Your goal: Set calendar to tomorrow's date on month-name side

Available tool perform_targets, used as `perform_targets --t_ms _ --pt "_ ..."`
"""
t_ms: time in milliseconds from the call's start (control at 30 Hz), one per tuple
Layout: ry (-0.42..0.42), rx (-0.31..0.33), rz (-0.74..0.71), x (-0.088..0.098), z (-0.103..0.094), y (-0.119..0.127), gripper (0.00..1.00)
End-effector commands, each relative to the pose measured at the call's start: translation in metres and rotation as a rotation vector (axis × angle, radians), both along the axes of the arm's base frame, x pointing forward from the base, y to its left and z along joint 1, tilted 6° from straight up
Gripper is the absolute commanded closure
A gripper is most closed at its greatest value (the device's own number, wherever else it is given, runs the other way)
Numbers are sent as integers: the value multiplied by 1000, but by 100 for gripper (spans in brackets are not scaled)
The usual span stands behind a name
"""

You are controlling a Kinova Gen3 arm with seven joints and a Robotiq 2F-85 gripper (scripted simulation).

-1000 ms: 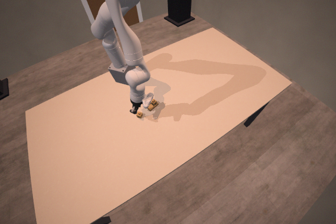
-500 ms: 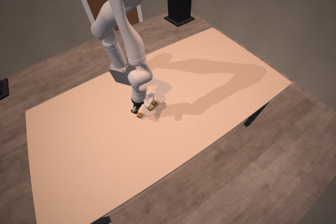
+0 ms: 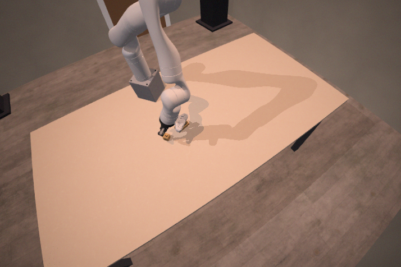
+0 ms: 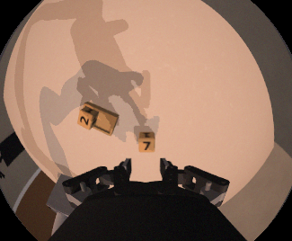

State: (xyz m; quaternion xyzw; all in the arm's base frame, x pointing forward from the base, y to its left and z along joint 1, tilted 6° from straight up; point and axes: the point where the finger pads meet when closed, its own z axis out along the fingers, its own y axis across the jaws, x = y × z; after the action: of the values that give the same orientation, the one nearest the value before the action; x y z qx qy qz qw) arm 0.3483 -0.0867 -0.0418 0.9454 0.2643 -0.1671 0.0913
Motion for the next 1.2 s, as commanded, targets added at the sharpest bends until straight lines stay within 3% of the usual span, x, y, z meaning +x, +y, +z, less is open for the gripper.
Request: perform_targets --t_ms 0,267,900,1167 --pt "35 -29 -7 1 -2 1 54" --pt "102 -76 -10 2 0 2 54" --pt "128 -96 -15 2 0 2 54" --pt "185 -132 -30 3 -1 2 54"
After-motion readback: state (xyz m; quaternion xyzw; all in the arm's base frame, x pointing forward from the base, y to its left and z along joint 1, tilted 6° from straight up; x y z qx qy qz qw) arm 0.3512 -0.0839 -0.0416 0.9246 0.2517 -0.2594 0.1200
